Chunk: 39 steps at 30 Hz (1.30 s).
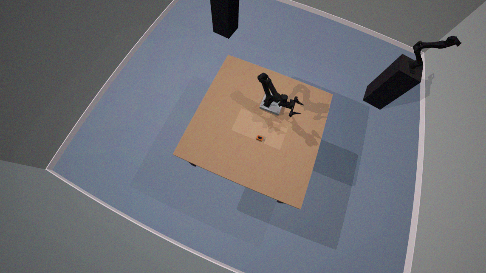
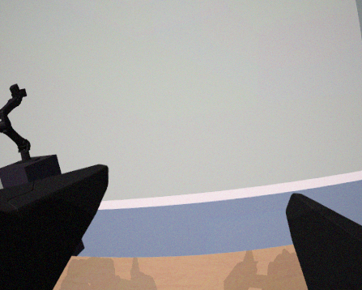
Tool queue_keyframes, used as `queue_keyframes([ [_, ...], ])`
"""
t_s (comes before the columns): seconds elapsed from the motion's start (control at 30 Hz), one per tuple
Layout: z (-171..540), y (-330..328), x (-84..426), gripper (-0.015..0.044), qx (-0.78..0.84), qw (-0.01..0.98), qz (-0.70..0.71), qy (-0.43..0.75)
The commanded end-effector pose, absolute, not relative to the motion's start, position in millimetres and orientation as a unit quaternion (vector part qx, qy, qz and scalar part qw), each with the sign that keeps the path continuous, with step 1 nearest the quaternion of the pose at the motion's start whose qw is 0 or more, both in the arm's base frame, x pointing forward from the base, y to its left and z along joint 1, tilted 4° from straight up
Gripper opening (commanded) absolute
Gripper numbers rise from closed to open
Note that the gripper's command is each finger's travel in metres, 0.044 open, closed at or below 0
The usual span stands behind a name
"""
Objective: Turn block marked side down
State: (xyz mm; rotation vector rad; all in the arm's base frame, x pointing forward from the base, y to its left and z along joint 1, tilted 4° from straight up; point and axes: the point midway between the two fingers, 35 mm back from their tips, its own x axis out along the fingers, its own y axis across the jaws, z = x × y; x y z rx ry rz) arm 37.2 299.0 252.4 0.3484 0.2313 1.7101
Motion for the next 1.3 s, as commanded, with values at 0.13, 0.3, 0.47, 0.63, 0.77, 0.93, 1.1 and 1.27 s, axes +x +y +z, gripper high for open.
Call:
queue_keyframes([
  [0.13,237,322,91,0.044,0.124,0.703,0.678,0.173],
  [0.3,206,330,170,0.044,0.083,0.775,0.561,0.279],
  [0.47,176,313,237,0.044,0.048,0.814,0.45,0.364],
  [0.63,147,281,290,0.044,0.02,0.826,0.347,0.444],
  [0.77,123,246,323,0.044,-0.002,0.815,0.257,0.52],
  [0.93,98,196,350,0.044,-0.025,0.78,0.159,0.605],
  [1.1,80,143,363,0.044,-0.043,0.728,0.075,0.68],
  [1.27,73,114,366,0.044,-0.051,0.693,0.036,0.718],
])
